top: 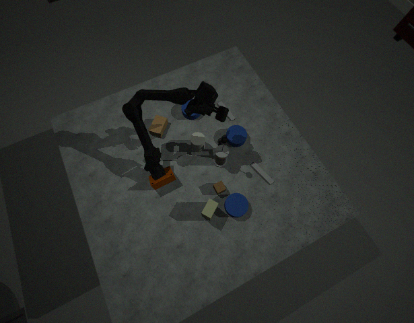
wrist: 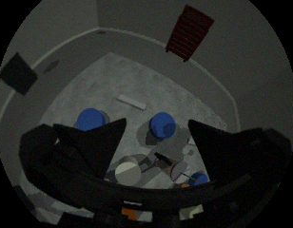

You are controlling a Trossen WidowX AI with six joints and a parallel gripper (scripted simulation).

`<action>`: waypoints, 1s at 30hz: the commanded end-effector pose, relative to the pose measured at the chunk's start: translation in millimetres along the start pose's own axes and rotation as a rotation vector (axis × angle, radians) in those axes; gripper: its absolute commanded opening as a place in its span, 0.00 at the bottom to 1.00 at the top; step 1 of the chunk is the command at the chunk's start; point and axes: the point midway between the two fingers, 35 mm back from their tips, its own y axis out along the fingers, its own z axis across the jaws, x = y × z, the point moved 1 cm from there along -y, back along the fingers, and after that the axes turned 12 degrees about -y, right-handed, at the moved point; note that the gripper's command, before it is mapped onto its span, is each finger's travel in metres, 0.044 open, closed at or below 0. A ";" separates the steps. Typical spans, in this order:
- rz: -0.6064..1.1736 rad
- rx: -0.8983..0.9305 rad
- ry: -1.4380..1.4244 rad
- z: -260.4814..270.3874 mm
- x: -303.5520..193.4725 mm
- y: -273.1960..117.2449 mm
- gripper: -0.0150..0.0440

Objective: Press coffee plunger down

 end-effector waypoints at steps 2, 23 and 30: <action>-0.043 -0.141 0.254 -54.4 -36.2 -57.9 1.00; -0.145 -0.328 0.584 -76.1 -130.4 -105.3 1.00; -0.145 -0.328 0.583 -77.7 -129.3 -103.0 1.00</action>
